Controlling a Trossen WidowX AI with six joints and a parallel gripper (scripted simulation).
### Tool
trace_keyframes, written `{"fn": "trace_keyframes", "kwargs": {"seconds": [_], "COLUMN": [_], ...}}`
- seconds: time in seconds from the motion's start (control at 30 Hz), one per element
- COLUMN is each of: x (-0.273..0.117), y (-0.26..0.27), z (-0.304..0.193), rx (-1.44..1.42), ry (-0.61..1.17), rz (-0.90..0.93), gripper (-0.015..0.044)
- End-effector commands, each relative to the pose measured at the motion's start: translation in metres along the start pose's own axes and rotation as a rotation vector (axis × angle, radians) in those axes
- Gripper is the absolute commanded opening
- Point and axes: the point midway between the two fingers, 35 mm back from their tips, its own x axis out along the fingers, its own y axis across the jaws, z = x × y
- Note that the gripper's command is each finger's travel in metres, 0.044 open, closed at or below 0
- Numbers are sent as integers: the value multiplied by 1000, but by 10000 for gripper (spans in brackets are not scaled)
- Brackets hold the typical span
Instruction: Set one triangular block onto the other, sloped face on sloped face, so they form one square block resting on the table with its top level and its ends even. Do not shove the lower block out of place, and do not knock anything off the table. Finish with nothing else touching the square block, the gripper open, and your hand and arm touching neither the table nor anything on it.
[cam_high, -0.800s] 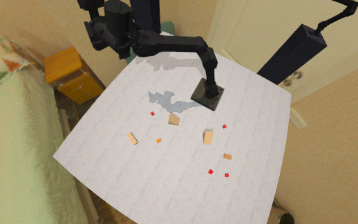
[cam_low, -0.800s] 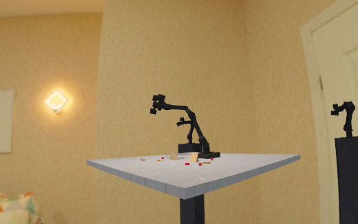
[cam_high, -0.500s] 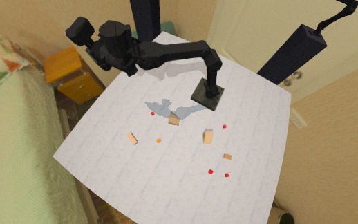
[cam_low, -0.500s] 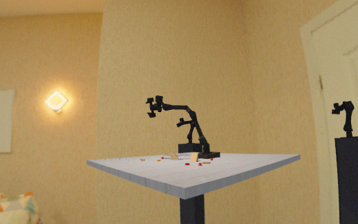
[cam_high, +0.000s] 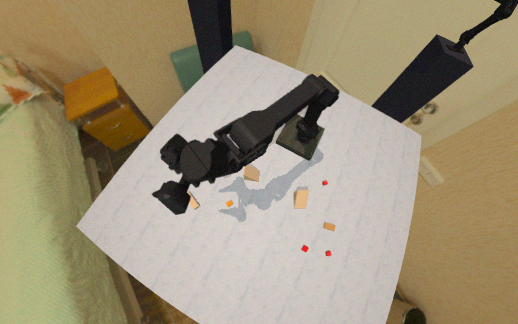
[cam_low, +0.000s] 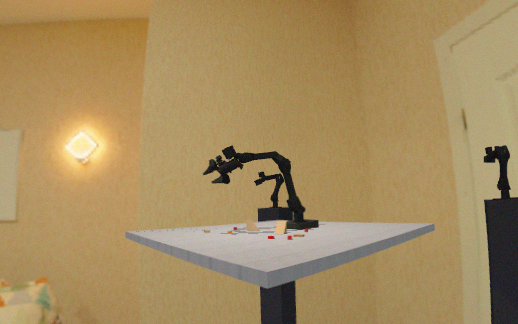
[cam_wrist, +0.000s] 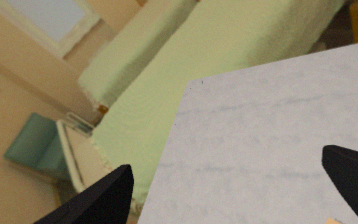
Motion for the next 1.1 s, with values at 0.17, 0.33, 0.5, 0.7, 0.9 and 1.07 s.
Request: {"fn": "trace_keyframes", "kwargs": {"seconds": [0.17,0.33,0.5,0.7,0.9,1.07], "x": [-59,-109,-165,-236,-273,-272], "y": [5,-11,-41,-92,-125,-126], "z": [-128,-198,-254,-298,-311,-313], "rx": [-492,-815,-1133,-1505,-1703,-1703], "ry": [376,601,817,1070,1210,1210], "rz": [98,193,311,479,582,582], "gripper": [440,440,440,440,440,440]}}
